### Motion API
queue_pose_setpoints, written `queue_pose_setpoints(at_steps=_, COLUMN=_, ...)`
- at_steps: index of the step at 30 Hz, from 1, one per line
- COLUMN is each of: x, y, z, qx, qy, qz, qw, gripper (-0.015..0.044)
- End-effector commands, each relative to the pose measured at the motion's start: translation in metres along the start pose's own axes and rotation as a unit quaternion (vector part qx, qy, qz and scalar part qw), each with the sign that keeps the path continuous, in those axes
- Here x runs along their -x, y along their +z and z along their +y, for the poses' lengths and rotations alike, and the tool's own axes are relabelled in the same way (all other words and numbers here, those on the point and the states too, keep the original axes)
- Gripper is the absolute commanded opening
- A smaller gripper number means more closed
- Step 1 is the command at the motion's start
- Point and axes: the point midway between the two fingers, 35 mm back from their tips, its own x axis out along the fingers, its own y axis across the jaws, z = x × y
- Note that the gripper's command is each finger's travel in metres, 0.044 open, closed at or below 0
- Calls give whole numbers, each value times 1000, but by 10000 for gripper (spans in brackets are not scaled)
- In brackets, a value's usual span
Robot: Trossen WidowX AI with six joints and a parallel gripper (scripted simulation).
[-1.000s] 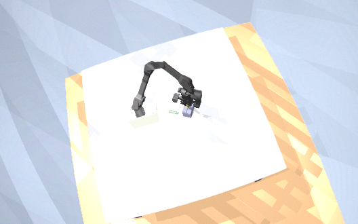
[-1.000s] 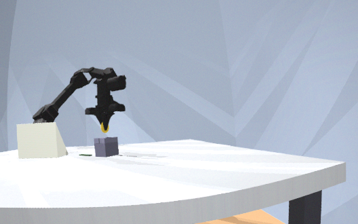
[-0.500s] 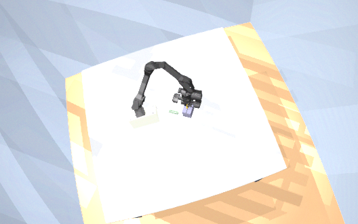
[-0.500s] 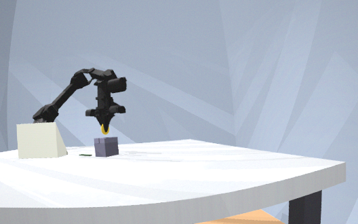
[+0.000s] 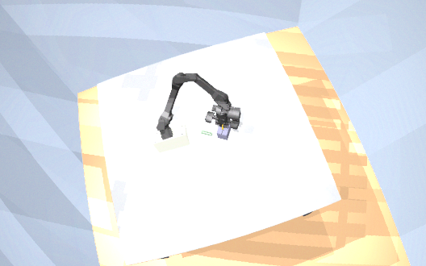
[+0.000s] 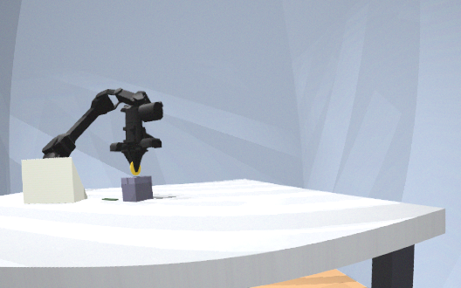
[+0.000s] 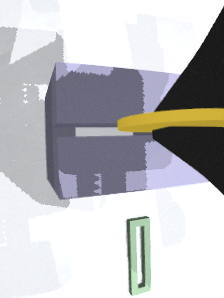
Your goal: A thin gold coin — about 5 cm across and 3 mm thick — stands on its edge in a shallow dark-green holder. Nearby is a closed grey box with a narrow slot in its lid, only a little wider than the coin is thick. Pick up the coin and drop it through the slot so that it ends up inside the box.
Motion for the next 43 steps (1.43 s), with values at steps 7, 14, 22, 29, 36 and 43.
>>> queue_pose_setpoints(at_steps=7, x=-3, y=0, z=0, qx=0, qy=0, qz=0, qw=1000, gripper=53)
queue_pose_setpoints(at_steps=14, x=-3, y=0, z=0, qx=0, qy=0, qz=0, qw=1000, gripper=161)
queue_pose_setpoints(at_steps=22, x=0, y=0, z=0, qx=0, qy=0, qz=0, qw=1000, gripper=213)
queue_pose_setpoints(at_steps=29, x=15, y=0, z=0, qx=0, qy=0, qz=0, qw=1000, gripper=397)
queue_pose_setpoints(at_steps=36, x=59, y=0, z=4, qx=-2, qy=4, qz=-2, qw=1000, gripper=440)
queue_pose_setpoints(at_steps=43, x=59, y=0, z=4, qx=-2, qy=4, qz=-2, qw=1000, gripper=440)
